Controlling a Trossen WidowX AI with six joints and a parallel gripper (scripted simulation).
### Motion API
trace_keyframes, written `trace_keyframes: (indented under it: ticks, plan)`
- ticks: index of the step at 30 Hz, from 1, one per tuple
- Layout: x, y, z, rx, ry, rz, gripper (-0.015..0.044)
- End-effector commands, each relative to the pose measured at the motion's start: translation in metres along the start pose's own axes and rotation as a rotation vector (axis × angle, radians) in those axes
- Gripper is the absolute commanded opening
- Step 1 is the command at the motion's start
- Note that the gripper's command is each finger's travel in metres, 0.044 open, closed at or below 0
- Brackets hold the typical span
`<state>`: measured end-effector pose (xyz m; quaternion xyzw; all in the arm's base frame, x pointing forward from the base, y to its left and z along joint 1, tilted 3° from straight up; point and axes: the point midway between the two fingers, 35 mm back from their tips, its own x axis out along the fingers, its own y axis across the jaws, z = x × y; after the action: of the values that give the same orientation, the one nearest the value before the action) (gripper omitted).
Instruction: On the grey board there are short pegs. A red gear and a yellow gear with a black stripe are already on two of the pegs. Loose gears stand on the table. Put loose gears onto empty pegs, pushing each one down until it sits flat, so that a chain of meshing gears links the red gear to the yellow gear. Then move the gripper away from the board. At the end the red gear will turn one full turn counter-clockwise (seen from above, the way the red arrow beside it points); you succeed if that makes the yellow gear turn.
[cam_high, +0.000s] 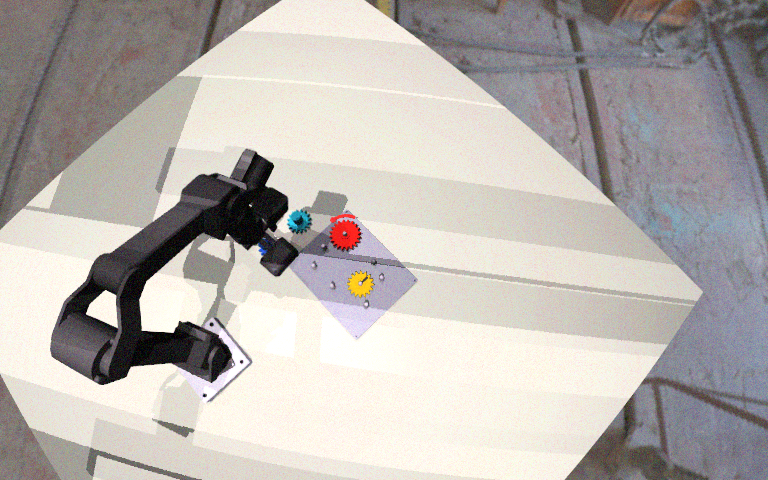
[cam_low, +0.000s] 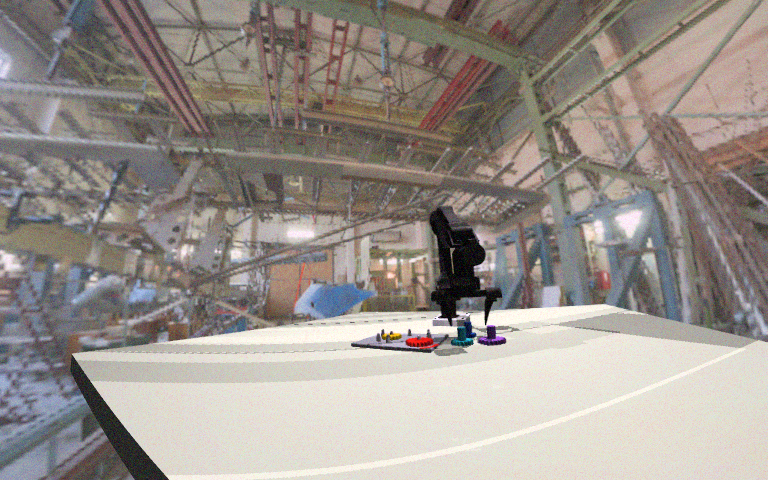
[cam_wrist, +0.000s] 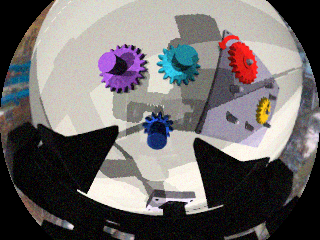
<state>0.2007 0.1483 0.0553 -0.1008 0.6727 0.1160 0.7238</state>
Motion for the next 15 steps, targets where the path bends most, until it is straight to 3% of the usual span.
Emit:
trace_keyframes:
  ticks: [1,15]
  plan:
    - [0.0024,-0.0007,-0.0012,0.004,0.002,-0.002,0.0440]
    - [0.0024,-0.0007,-0.0012,0.004,0.002,-0.002,0.0072]
